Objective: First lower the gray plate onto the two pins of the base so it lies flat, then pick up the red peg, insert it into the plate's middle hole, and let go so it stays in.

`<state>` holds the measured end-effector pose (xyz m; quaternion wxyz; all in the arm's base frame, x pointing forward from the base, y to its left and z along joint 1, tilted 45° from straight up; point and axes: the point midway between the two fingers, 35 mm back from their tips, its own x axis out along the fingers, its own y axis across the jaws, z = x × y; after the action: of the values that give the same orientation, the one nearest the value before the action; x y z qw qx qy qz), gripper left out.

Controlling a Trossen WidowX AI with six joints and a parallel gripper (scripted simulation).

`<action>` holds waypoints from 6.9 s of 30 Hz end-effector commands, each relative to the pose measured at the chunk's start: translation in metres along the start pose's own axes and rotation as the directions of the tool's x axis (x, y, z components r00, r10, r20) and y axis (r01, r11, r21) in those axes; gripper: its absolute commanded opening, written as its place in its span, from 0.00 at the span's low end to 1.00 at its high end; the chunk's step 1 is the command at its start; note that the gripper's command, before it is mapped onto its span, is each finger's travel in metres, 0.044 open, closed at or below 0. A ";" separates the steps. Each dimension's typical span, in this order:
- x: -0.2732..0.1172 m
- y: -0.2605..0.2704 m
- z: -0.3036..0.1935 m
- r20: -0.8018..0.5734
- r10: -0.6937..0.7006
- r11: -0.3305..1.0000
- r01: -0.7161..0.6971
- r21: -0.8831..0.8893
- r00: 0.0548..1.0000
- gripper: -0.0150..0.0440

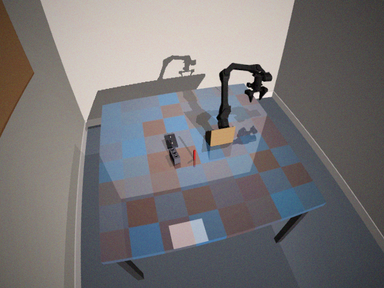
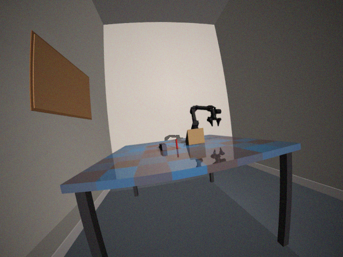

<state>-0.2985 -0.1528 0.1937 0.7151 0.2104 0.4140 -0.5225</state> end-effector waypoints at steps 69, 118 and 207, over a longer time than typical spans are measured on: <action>0.101 0.615 0.235 -0.133 0.251 0.950 -0.218 0.224 0.959 1.00; 0.128 0.720 -0.091 0.146 -0.033 0.995 0.018 0.100 0.989 1.00; 0.096 0.724 -0.102 0.139 -0.030 0.995 0.017 0.098 0.990 0.25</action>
<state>0.3428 0.1229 -0.0446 0.7244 0.1990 0.3389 -0.5663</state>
